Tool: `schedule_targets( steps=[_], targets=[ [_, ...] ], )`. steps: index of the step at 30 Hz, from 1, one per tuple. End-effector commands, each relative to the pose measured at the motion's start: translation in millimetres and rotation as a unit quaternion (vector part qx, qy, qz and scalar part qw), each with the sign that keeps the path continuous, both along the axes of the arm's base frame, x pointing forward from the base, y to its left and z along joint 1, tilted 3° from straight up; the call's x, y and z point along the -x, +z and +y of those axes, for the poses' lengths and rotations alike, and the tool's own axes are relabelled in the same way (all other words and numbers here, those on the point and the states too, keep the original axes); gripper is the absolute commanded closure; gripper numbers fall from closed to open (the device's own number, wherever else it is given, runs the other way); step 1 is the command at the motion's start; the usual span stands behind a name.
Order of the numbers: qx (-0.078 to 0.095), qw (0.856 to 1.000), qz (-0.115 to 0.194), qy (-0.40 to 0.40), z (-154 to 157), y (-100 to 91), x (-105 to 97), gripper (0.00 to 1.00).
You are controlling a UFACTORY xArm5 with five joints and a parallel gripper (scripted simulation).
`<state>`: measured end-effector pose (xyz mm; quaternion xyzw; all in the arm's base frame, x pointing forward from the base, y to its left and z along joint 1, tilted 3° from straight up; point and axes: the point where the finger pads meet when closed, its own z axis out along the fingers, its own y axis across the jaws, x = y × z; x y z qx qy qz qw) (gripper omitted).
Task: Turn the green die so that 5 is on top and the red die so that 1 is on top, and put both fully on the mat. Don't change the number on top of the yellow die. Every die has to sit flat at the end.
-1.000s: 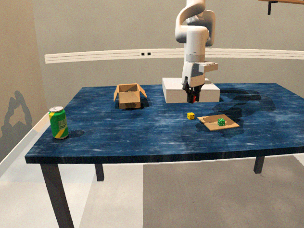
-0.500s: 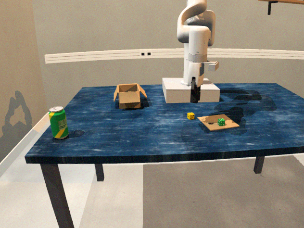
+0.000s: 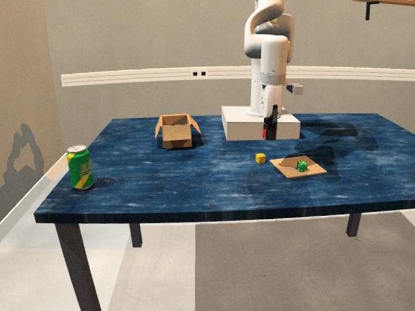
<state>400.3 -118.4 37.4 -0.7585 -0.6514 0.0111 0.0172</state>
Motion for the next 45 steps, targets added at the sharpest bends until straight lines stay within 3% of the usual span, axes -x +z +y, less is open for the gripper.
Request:
schedule_targets(
  steps=[1,8,10,12,16,21,25,28,29,35,37,38,39,42,44,45],
  targets=[
    [-0.002,0.996,-0.003,0.087,3.3,1.5,-1.0,0.79],
    [-0.006,0.98,-0.004,0.2,8.3,1.9,-0.5,0.79],
    [-0.006,0.98,-0.004,0.2,8.3,1.9,-0.5,0.79],
    [-0.008,0.966,-0.005,0.257,10.9,2.1,-0.2,0.79],
    [-0.01,0.954,-0.005,0.299,12.8,2.3,0.0,0.79],
    [-0.013,0.926,-0.006,0.378,16.5,2.6,0.5,0.79],
    [-0.015,0.894,-0.007,0.447,19.8,2.8,1.0,0.79],
    [-0.015,0.89,-0.007,0.456,20.2,2.9,1.0,0.79],
    [-0.017,0.869,-0.007,0.494,22.1,3.0,1.3,0.79],
    [-0.019,0.823,-0.008,0.568,25.9,3.3,1.9,0.79],
    [-0.021,0.799,-0.008,0.601,27.6,3.4,2.1,0.79],
    [-0.021,0.797,-0.008,0.603,27.8,3.4,2.2,0.79],
    [-0.022,0.779,-0.008,0.627,29.0,3.5,2.4,0.79],
    [-0.023,0.748,-0.008,0.664,31.1,3.7,2.7,0.79],
    [-0.023,0.748,-0.008,0.664,31.1,3.7,2.7,0.79],
    [-0.023,0.741,-0.008,0.671,31.6,3.7,2.8,0.79]
  ],
)
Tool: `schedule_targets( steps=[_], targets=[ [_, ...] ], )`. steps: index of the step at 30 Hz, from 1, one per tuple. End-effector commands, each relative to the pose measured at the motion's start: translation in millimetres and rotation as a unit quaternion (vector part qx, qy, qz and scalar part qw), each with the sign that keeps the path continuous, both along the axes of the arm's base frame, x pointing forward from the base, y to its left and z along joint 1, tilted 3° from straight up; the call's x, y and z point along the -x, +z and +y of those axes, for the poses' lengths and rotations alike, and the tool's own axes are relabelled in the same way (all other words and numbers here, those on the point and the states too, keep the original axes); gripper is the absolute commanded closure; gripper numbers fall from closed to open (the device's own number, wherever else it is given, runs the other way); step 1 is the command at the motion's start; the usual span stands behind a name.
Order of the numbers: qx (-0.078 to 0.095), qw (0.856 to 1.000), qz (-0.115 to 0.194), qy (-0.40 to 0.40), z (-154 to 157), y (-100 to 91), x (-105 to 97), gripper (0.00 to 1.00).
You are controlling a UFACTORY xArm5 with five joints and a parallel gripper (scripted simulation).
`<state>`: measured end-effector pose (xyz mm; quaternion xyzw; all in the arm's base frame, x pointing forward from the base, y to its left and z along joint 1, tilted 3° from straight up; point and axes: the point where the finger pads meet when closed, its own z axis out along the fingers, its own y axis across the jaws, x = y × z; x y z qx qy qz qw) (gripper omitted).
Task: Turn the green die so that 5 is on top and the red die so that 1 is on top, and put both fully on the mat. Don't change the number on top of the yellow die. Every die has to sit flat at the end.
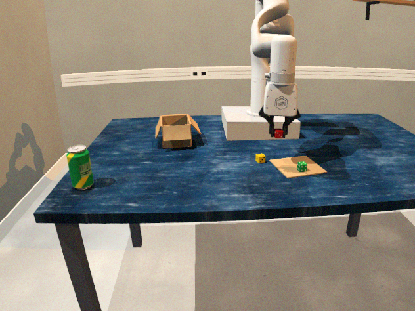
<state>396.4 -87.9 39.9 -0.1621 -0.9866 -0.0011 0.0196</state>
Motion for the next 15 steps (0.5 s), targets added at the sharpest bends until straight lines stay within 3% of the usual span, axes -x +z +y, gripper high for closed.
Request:
schedule_targets(
  steps=[1,5,15],
  targets=[
    [-0.002,0.997,-0.003,0.082,3.0,1.4,-0.7,0.79],
    [-0.004,0.992,-0.003,0.126,4.9,1.5,-0.4,0.79],
    [-0.009,0.958,-0.004,0.285,11.8,2.0,0.9,0.79]
  ],
)
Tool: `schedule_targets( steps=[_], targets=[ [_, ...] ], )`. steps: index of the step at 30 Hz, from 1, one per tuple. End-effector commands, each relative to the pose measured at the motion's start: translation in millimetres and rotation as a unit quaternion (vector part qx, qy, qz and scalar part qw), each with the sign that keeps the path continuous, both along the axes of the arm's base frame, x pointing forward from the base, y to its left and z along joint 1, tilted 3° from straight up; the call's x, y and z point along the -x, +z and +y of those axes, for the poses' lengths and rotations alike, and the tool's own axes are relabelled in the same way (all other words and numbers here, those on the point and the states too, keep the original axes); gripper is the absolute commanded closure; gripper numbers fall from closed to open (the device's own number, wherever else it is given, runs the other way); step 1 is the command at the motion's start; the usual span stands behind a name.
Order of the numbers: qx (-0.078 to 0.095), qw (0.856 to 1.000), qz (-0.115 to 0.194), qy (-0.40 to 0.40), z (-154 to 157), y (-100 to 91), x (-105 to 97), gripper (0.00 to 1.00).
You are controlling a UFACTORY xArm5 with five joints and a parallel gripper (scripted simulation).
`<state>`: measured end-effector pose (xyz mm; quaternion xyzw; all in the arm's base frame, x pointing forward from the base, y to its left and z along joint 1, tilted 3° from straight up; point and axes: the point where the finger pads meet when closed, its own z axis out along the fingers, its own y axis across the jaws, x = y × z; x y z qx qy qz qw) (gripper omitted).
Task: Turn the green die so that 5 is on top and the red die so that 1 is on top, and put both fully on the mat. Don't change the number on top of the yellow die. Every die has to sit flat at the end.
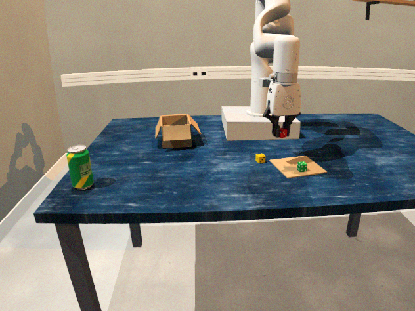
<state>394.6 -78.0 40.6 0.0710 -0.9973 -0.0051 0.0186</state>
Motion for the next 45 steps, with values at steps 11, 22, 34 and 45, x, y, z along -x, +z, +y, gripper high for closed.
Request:
schedule_targets(
  steps=[11,22,34,45],
  targets=[
    [-0.007,0.973,-0.004,0.233,9.4,1.8,0.8,0.79],
    [-0.013,0.921,-0.005,0.389,16.3,2.3,2.4,0.79],
    [-0.018,0.839,-0.005,0.544,23.5,2.7,4.3,0.79],
    [-0.023,0.725,-0.006,0.689,31.0,3.2,6.4,0.79]
  ],
)
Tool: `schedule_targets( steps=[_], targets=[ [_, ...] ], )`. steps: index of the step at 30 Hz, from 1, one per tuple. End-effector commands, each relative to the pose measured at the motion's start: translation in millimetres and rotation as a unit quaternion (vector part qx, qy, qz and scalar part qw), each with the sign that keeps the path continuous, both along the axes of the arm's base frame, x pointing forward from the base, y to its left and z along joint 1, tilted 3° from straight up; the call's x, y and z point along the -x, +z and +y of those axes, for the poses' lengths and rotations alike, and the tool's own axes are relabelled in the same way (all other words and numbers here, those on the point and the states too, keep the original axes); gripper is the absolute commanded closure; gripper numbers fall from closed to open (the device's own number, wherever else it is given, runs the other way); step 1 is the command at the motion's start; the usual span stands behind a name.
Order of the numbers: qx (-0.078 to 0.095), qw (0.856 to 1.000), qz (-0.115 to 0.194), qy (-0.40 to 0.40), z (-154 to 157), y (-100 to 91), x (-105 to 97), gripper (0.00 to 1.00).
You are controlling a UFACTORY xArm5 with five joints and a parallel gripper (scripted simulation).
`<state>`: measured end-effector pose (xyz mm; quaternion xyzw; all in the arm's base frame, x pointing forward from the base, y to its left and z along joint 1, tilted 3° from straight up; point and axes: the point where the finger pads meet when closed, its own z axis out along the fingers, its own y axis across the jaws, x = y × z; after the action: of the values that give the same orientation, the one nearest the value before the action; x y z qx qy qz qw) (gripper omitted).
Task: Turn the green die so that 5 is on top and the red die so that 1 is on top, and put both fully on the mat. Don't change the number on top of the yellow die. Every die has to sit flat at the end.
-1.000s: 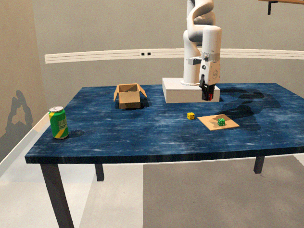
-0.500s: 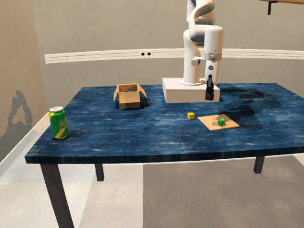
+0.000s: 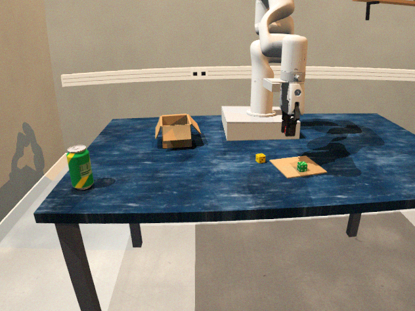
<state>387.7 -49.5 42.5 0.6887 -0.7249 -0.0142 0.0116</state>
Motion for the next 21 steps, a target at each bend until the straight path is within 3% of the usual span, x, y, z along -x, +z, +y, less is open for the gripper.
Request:
schedule_targets(
  steps=[1,7,9,18,21],
  targets=[
    [-0.002,0.997,-0.002,0.076,2.7,1.3,-0.5,0.79],
    [-0.005,0.989,-0.003,0.146,5.5,1.5,0.4,0.79],
    [-0.006,0.978,-0.003,0.206,8.0,1.6,1.1,0.79],
    [-0.011,0.943,-0.004,0.332,13.2,1.9,2.8,0.79],
    [-0.012,0.923,-0.004,0.385,15.5,2.0,3.5,0.79]
  ],
)
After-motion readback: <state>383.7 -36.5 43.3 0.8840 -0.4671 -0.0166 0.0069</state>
